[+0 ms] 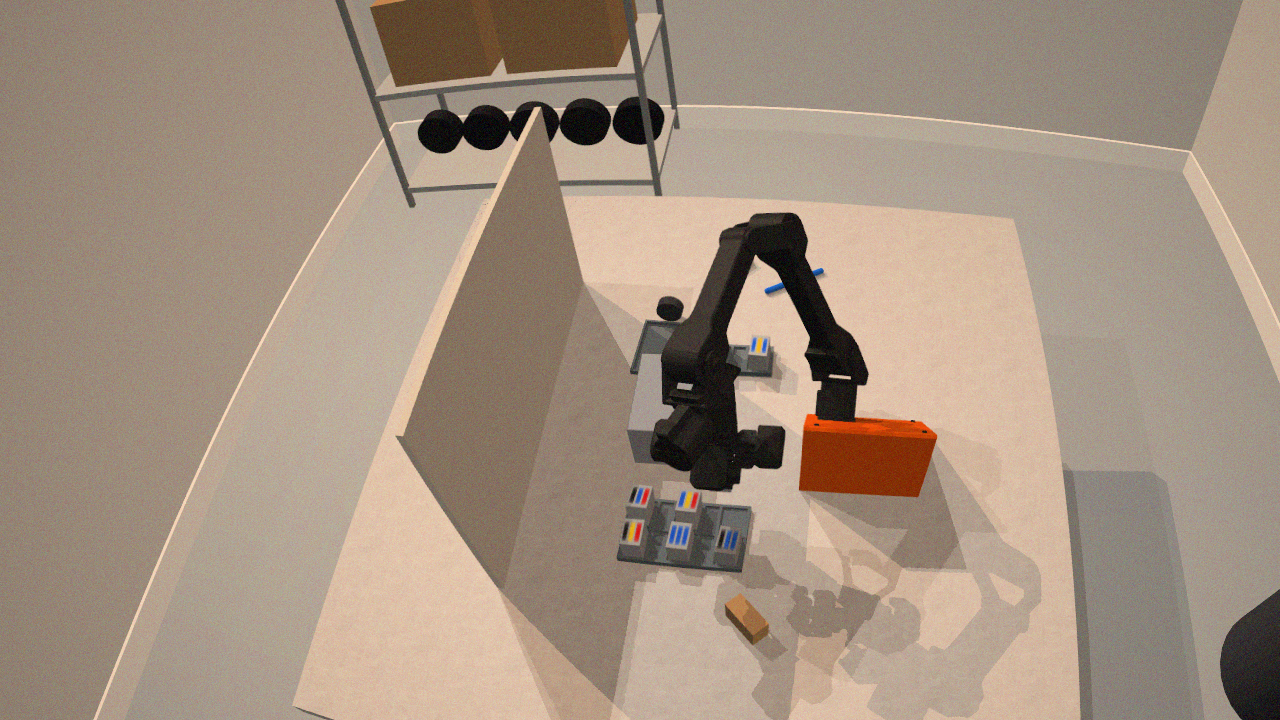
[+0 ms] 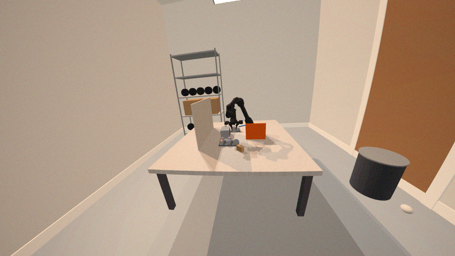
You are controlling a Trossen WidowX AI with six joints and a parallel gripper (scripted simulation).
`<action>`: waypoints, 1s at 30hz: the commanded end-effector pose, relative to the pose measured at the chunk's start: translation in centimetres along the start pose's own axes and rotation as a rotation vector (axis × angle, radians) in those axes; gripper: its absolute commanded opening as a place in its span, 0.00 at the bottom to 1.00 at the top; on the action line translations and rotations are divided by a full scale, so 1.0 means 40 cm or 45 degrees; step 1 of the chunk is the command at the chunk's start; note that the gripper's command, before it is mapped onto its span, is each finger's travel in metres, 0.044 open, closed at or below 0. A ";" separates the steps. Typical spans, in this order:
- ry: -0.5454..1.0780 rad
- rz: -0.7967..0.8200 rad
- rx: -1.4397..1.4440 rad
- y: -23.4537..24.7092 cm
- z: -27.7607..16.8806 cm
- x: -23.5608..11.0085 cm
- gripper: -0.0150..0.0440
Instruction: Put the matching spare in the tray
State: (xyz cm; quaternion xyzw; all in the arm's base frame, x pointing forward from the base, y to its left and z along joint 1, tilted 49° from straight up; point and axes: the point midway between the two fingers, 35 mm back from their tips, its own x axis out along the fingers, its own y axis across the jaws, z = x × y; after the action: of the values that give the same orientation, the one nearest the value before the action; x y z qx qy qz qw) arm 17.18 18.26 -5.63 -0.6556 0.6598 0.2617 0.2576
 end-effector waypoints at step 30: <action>-0.073 -0.061 0.068 -0.363 -0.477 -0.058 0.25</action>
State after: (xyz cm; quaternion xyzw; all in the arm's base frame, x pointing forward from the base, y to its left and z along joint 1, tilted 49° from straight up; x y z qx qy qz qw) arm 30.84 8.35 8.00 -0.6498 0.6466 0.2605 0.3029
